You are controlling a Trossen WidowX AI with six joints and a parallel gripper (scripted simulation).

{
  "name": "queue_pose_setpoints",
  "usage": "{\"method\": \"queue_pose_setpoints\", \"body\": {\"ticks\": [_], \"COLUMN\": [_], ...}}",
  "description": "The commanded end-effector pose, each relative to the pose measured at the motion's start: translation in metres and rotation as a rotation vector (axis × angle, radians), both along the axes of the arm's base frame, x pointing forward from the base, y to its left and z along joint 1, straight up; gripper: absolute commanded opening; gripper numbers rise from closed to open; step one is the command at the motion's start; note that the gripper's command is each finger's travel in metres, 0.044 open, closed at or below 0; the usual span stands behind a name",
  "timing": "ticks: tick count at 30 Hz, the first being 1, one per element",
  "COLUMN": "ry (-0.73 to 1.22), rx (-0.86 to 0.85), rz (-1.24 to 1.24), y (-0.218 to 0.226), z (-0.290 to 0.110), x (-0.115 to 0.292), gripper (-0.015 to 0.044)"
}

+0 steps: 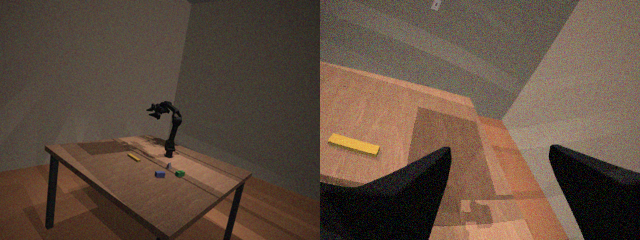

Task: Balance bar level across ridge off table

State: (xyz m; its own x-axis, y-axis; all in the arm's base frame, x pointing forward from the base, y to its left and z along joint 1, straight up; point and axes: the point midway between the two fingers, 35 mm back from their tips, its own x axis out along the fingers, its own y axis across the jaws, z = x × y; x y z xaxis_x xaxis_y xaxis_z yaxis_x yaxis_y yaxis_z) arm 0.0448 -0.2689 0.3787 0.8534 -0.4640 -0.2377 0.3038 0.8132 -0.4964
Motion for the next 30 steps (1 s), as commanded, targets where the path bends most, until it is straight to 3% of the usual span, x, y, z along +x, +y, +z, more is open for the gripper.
{"method": "queue_pose_setpoints", "body": {"ticks": [1,30], "ry": [0.048,0.377], "rx": [0.029,0.153], "rz": [0.043,0.352], "y": [-0.006,-0.016], "z": [-0.012,-0.089], "x": [0.011,0.100], "gripper": [0.0315,0.0315]}}
